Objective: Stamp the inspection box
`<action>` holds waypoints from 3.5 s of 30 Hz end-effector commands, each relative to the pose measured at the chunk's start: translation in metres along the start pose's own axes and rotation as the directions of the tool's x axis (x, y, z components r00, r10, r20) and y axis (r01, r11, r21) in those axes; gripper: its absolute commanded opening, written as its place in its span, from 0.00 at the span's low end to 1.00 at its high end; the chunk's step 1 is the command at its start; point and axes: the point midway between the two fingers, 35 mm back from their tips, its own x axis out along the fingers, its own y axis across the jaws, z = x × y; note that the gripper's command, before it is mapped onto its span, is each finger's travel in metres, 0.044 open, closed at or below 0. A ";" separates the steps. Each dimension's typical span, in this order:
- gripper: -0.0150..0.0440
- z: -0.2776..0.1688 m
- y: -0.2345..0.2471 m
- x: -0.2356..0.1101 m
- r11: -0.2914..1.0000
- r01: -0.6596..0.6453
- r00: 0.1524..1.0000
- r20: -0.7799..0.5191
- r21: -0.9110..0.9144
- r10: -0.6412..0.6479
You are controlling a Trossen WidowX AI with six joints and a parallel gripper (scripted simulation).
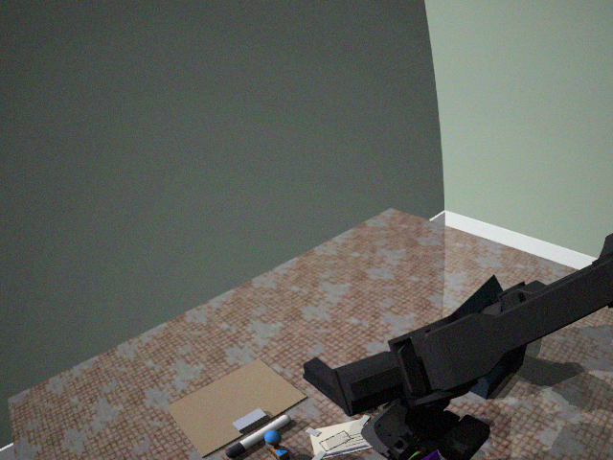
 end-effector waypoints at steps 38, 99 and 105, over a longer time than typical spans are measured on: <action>0.25 0.037 -0.123 -0.024 1.000 0.012 1.000 0.005 -0.027 -0.012; 0.25 0.039 -0.147 0.012 0.999 0.013 1.000 0.013 -0.030 -0.012; 0.25 0.039 -0.147 0.016 0.999 0.013 1.000 0.014 -0.029 -0.012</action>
